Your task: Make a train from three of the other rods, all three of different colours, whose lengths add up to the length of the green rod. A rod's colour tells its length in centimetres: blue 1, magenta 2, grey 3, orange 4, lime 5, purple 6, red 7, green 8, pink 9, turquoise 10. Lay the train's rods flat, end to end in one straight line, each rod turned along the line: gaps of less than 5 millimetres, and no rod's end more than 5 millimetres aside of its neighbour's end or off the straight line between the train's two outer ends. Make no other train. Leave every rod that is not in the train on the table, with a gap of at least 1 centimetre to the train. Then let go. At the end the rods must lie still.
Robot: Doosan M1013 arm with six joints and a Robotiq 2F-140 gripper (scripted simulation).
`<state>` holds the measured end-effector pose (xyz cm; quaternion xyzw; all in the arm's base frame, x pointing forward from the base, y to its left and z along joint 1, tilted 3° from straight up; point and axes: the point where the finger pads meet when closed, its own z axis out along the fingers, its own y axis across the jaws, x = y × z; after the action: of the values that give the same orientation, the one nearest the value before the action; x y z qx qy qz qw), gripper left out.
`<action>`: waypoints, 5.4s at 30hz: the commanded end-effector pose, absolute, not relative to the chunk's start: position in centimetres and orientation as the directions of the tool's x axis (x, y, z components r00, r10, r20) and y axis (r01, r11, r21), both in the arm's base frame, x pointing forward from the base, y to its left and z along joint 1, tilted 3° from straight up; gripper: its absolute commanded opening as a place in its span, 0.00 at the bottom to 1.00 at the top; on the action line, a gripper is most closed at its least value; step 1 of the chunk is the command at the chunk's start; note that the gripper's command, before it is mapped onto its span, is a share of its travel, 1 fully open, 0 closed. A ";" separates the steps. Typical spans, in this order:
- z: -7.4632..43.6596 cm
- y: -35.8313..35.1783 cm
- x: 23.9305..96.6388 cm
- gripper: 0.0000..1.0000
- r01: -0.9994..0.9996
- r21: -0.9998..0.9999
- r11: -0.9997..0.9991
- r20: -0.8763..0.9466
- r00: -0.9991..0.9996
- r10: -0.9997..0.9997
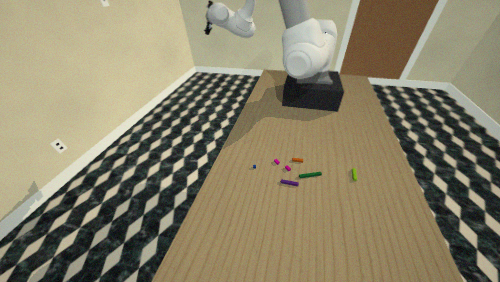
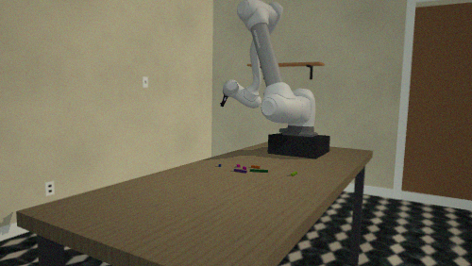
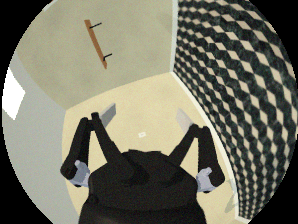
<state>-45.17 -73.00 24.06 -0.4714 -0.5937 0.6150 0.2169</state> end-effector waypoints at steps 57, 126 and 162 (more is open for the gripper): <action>4.1 -69.7 18.8 1.00 0.536 -0.678 0.504 -0.003 -0.687 0.726; -5.7 -15.9 65.9 1.00 0.103 -0.003 0.995 0.049 -0.993 0.103; -5.7 -15.9 65.9 1.00 0.103 -0.003 0.995 0.049 -0.993 0.103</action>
<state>65.91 -15.87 -5.75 -0.0517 -0.9984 0.0006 0.0246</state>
